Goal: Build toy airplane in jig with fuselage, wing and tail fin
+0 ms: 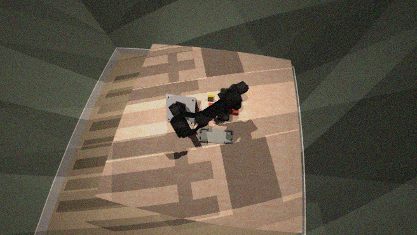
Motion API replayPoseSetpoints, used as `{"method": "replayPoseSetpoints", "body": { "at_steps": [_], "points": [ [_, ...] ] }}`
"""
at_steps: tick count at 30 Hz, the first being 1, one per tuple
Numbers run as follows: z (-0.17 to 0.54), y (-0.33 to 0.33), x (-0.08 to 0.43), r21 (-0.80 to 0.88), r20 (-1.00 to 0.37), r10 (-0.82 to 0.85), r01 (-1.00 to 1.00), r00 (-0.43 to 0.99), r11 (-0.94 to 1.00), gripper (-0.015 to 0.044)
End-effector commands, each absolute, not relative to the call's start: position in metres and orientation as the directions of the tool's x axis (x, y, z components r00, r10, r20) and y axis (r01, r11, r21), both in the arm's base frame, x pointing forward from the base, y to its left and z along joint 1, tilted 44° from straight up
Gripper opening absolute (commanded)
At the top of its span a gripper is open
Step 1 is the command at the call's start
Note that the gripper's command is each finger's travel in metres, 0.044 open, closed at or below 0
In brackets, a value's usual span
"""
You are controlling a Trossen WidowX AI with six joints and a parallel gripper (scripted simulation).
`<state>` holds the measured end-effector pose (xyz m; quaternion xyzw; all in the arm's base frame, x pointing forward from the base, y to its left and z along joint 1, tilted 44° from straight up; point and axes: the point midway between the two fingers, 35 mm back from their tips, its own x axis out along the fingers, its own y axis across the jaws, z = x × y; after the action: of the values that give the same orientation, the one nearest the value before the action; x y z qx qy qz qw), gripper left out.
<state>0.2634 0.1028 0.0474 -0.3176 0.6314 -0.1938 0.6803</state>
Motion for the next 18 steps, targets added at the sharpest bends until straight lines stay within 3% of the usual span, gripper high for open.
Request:
{"method": "replayPoseSetpoints", "body": {
  "at_steps": [1,18],
  "points": [
    [0.053,0.093,0.267,-0.675,-0.738,-0.661,-0.146,0.133,0.724,0.0000],
    [0.073,0.043,0.279,-0.669,-0.744,-0.655,-0.159,0.137,0.726,0.0000]
  ]
}}
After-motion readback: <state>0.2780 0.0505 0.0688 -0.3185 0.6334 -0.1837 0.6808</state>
